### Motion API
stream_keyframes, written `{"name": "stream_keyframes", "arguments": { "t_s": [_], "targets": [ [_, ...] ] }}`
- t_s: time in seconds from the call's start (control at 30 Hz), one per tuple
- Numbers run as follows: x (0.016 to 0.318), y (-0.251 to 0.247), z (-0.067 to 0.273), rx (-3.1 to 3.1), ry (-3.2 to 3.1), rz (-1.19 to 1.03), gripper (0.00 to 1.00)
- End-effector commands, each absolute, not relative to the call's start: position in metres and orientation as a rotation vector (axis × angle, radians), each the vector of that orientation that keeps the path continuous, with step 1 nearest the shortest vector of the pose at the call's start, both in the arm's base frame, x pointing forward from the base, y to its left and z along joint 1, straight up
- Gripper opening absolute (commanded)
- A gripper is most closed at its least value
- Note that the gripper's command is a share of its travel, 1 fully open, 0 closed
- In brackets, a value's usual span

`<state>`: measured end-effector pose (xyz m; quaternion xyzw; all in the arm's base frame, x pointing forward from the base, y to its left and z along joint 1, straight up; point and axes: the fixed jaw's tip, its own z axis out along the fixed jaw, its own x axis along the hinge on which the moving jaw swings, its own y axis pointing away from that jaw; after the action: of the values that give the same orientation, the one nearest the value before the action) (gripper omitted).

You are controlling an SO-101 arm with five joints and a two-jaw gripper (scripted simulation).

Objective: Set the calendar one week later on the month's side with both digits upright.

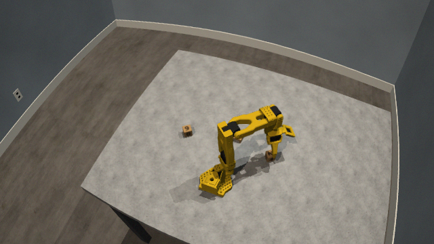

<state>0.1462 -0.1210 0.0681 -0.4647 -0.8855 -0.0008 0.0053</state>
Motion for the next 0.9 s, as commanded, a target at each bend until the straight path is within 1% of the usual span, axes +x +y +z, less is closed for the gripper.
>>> {"name": "stream_keyframes", "arguments": {
  "t_s": [0.0, 0.27, 0.33, 0.57, 0.7, 0.87],
  "targets": [
    [0.153, -0.125, 0.085, -1.502, -2.858, 0.034, 0.36],
    [0.156, -0.127, 0.120, -1.594, -3.034, 0.120, 0.35],
    [0.156, -0.127, 0.120, -1.594, -3.034, 0.120, 0.35],
    [0.153, -0.125, 0.152, -1.678, -3.193, 0.209, 0.35],
    [0.152, -0.123, 0.160, -1.700, -3.236, 0.236, 0.35],
    [0.152, -0.123, 0.162, -1.704, -3.244, 0.241, 0.35]
  ]
}}
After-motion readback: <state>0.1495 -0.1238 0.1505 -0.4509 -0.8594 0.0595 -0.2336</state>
